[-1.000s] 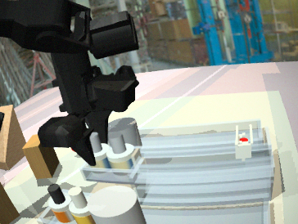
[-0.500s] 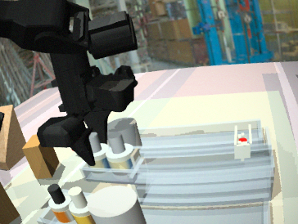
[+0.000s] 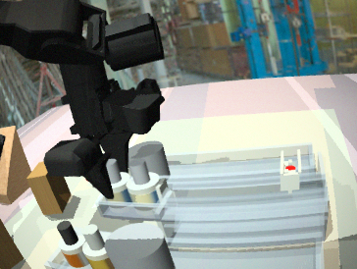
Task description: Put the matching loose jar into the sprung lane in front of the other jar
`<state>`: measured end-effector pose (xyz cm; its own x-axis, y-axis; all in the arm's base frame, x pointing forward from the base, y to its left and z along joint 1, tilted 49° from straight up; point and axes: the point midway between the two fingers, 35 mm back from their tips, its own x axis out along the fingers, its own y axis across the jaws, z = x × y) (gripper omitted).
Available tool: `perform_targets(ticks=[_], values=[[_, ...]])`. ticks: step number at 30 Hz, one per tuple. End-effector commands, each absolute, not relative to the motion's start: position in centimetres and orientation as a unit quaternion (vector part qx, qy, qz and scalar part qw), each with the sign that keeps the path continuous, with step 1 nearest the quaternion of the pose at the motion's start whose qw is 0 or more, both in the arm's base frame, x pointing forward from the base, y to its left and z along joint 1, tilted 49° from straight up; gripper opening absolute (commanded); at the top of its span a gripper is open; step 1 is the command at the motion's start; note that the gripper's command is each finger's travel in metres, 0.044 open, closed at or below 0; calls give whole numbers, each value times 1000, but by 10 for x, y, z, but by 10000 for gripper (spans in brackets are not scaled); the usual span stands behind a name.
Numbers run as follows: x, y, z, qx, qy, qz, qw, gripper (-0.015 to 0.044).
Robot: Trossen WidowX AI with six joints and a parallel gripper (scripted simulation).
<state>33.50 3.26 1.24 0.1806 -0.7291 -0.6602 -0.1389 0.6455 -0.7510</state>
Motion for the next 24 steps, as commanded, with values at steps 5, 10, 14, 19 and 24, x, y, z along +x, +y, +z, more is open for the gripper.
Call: perform_targets(ticks=[5,10,14,19,24], values=[[335,33,12,-360,602,-219,678,184],[335,33,12,-360,602,-219,678,309],[335,33,12,-360,602,-219,678,309],[334,38,17,-360,602,-218,678,309],[332,47,25,-360,602,-218,678,309]])
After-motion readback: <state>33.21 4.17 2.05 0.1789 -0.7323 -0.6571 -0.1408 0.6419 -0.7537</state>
